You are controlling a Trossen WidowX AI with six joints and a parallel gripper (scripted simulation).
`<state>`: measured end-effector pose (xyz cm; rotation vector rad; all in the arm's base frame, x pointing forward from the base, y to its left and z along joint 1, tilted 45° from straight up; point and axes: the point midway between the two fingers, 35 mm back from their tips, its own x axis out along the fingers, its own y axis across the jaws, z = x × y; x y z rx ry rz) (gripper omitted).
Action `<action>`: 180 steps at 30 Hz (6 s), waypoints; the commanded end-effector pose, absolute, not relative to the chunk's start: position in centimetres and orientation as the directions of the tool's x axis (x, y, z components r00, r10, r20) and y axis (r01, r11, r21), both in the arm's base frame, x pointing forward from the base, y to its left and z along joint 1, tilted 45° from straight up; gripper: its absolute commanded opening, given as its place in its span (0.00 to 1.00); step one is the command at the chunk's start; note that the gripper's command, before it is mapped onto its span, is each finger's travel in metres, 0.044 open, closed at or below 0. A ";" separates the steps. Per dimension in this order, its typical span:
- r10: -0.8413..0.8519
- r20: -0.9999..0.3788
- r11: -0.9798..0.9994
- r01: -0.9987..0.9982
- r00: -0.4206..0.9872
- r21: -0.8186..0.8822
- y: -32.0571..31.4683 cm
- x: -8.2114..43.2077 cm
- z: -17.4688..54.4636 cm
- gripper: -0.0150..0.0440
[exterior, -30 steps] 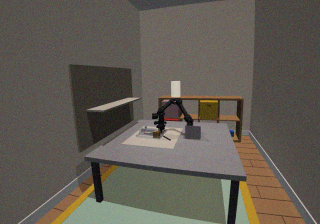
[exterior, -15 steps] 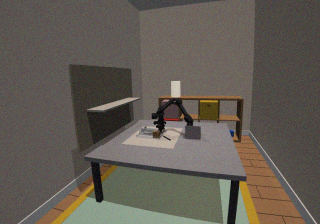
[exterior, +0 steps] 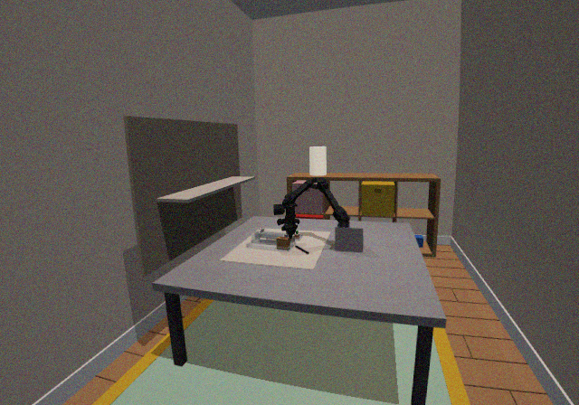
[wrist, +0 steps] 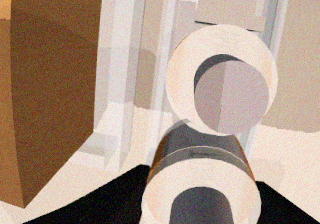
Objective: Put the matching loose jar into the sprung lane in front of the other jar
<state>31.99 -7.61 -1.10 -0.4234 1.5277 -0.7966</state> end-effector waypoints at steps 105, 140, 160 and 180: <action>-0.696 -0.710 0.683 0.206 -0.110 -0.701 -9.0 33.2 -1.8 0.25; -0.696 -0.710 0.682 0.206 -0.110 -0.701 -9.6 32.8 -2.5 0.25; -0.696 -0.710 0.682 0.206 -0.110 -0.701 -9.5 32.5 -2.5 0.25; -0.696 -0.710 0.682 0.206 -0.110 -0.701 -9.3 31.9 -2.6 0.25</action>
